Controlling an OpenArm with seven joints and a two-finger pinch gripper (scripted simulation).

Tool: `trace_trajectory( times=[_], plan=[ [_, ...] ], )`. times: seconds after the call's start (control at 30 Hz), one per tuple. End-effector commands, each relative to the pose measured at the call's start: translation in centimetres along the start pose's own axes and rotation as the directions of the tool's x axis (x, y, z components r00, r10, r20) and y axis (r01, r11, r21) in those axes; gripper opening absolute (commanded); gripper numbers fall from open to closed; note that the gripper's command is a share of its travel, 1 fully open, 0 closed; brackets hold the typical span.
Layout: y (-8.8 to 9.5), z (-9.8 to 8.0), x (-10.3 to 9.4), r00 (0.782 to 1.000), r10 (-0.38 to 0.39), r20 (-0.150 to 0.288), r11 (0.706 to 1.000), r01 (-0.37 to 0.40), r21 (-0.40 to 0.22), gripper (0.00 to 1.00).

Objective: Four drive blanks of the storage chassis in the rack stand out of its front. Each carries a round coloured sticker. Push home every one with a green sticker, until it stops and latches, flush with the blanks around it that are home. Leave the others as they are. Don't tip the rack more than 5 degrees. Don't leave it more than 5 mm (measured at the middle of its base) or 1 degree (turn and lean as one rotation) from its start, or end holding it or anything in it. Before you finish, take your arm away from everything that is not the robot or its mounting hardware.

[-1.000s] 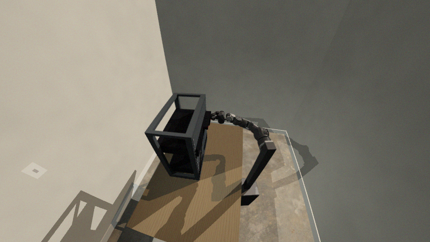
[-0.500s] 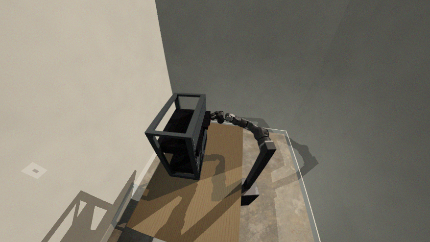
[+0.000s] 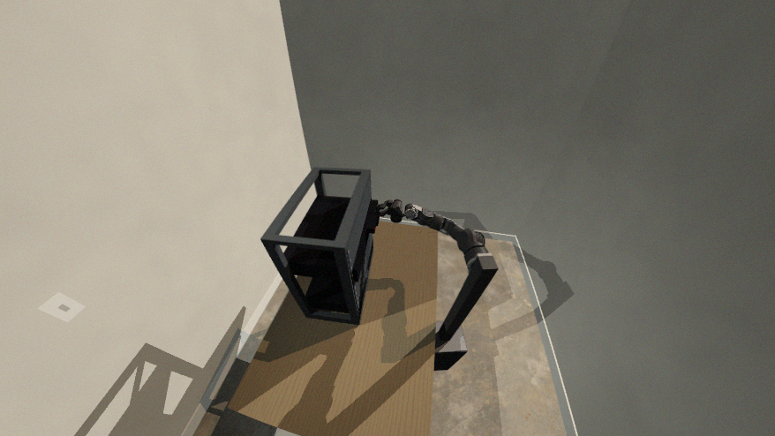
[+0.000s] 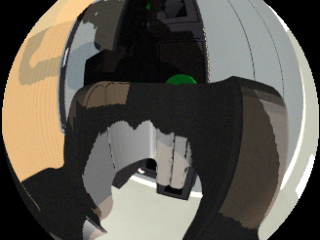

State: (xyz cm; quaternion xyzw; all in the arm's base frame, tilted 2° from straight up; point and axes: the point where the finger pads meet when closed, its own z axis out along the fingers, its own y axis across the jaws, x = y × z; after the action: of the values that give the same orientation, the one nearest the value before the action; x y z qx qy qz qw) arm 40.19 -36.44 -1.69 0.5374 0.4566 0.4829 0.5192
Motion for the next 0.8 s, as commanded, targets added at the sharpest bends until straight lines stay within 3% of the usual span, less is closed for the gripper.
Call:
trace_trajectory(
  times=[0.0,0.17,0.77],
  plan=[
    [0.1,0.2,0.1,1.000,-0.001,-0.003,1.000,0.001,-0.005,0.00],
    [0.1,1.0,0.2,1.000,-0.001,-0.004,1.000,0.001,-0.005,0.00],
    [0.2,1.3,0.3,1.000,-0.002,-0.005,1.000,0.002,-0.007,0.00]
  ],
)
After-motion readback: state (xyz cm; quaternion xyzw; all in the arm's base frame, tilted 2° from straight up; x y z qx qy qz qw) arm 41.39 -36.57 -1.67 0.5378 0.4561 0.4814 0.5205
